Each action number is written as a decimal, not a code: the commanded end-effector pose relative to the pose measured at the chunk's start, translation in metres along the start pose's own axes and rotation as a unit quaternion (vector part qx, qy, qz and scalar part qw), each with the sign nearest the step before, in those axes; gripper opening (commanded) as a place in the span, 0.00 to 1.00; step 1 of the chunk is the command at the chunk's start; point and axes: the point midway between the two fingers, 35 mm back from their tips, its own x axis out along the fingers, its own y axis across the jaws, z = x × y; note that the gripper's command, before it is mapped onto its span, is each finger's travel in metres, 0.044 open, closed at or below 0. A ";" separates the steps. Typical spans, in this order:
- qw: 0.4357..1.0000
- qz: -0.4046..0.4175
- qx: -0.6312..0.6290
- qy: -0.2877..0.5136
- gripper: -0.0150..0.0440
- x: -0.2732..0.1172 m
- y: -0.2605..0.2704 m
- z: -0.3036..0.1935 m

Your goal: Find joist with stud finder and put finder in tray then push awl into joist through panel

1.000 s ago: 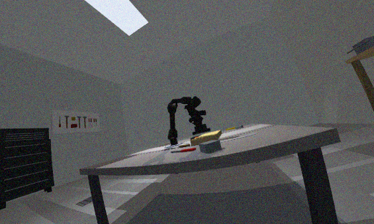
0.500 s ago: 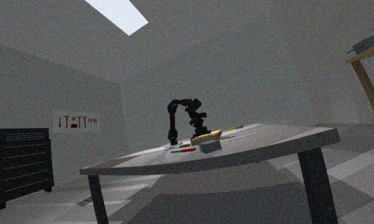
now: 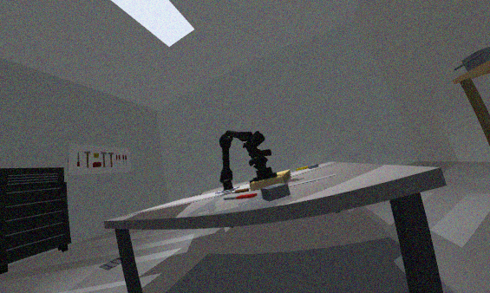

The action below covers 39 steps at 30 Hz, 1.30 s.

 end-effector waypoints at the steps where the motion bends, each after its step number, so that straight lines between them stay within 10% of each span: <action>1: 1.000 0.004 -0.002 0.000 0.25 0.001 0.017 0.001; 39: 1.000 0.009 -0.001 -0.001 0.25 0.000 0.153 0.001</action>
